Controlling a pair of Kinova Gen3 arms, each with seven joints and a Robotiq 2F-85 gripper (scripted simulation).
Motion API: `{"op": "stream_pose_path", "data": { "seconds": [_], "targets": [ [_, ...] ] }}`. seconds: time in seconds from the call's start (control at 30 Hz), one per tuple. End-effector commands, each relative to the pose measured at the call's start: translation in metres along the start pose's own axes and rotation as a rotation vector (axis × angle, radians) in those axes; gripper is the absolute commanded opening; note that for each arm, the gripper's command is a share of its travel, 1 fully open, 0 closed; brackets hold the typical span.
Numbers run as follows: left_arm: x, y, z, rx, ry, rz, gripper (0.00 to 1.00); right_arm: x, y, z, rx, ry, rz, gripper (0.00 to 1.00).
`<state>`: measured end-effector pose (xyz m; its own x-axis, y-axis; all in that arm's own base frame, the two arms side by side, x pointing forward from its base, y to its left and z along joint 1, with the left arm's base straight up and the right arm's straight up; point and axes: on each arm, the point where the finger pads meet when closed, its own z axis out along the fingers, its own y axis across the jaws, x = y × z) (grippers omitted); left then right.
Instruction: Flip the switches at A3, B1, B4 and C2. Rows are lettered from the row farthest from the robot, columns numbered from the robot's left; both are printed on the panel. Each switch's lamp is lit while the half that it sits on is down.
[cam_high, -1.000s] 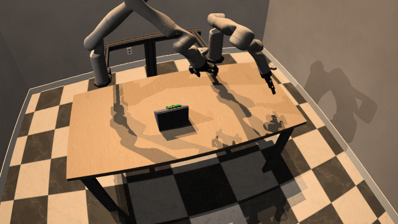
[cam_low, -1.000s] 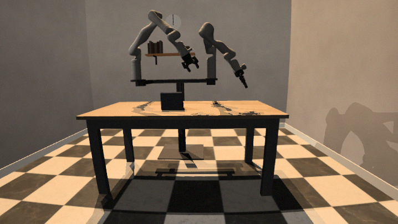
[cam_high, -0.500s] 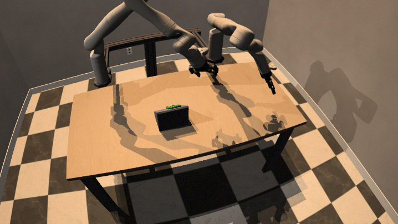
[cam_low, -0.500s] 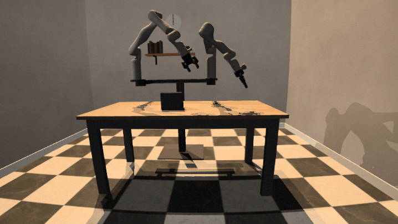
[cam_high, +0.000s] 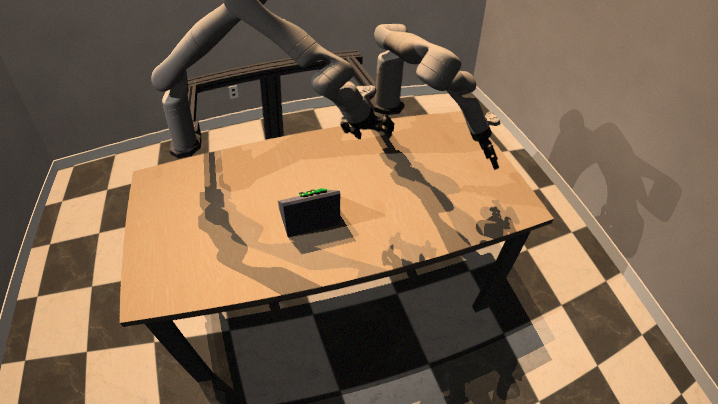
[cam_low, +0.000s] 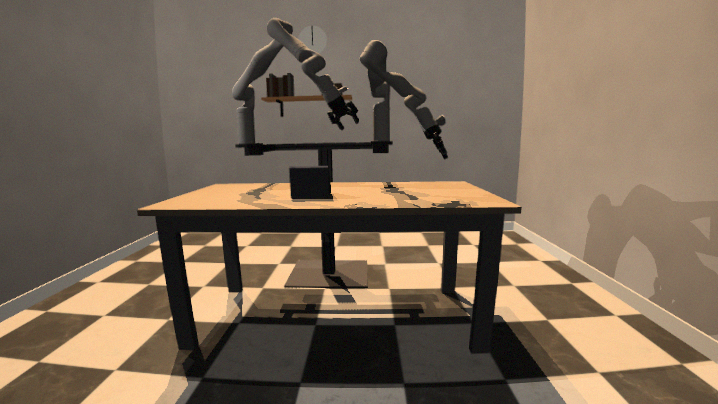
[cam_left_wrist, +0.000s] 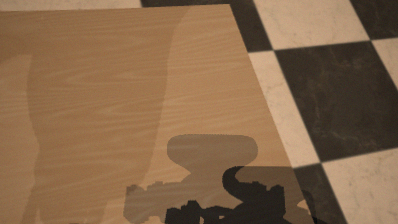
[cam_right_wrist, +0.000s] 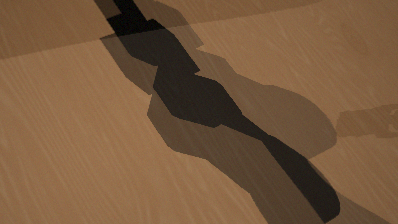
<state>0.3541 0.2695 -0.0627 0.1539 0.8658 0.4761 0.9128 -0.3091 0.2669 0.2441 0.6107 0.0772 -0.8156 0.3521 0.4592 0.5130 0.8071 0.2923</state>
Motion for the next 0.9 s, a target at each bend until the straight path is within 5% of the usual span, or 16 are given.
{"op": "stream_pose_path", "data": {
  "seconds": [0.0, 0.33, 0.87],
  "targets": [
    [0.005, -0.003, 0.001, 0.007, 0.007, -0.022, 1.000, 0.001, 0.001, -0.001, -0.002, 0.000, -0.001, 1.000],
    [0.028, -0.022, 0.007, 0.053, 0.042, -0.155, 1.000, 0.001, 0.001, -0.001, -0.002, 0.000, -0.001, 1.000],
    [0.094, -0.091, 0.015, 0.195, 0.162, -0.605, 1.000, 0.001, 0.001, -0.001, -0.002, 0.000, -0.001, 1.000]
  ]
}}
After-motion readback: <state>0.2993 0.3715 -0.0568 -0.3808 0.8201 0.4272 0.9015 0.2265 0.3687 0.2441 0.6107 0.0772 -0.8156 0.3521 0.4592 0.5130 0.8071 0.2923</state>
